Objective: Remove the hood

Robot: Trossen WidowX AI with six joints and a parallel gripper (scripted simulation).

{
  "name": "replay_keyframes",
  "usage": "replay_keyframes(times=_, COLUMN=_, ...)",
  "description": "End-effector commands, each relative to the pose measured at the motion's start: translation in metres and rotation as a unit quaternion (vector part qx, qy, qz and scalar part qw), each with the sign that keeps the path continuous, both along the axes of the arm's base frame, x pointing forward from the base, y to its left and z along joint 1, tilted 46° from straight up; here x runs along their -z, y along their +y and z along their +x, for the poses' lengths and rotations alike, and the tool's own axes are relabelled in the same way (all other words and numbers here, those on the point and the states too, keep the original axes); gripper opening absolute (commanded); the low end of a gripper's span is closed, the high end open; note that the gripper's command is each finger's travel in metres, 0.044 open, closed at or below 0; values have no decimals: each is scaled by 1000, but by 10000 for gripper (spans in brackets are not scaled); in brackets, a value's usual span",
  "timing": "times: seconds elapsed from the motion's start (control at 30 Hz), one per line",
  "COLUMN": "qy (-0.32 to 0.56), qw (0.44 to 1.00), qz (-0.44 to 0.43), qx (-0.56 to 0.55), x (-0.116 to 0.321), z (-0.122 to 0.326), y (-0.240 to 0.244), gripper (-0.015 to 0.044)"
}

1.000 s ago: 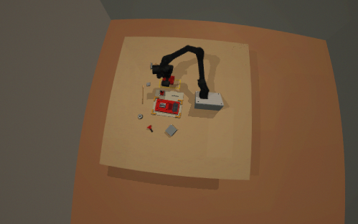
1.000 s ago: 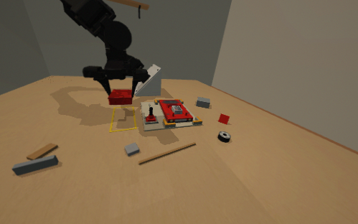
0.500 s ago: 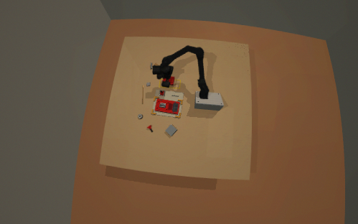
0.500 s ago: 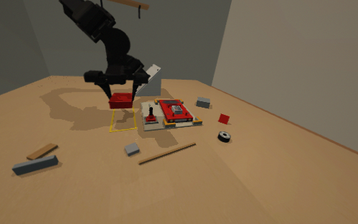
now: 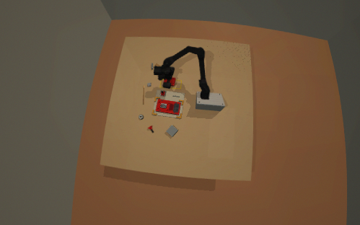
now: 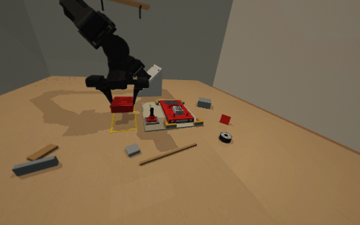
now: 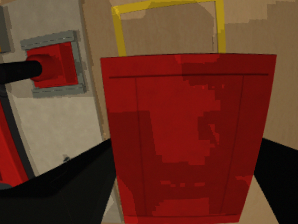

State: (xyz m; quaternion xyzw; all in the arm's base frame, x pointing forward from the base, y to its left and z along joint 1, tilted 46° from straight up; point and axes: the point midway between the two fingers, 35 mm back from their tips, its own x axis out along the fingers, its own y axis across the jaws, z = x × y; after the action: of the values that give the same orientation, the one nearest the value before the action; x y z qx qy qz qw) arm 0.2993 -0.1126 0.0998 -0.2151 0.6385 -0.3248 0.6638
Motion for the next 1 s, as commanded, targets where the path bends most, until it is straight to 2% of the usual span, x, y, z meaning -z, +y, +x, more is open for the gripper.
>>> replay_keyframes(times=0.0, qy=5, qw=1000, qz=-2, qx=1, x=4, z=-3, y=-5, gripper=0)
replay_keyframes(times=0.97, qy=6, qw=1000, qz=-4, qx=1, x=18, z=-6, y=-21, gripper=0)
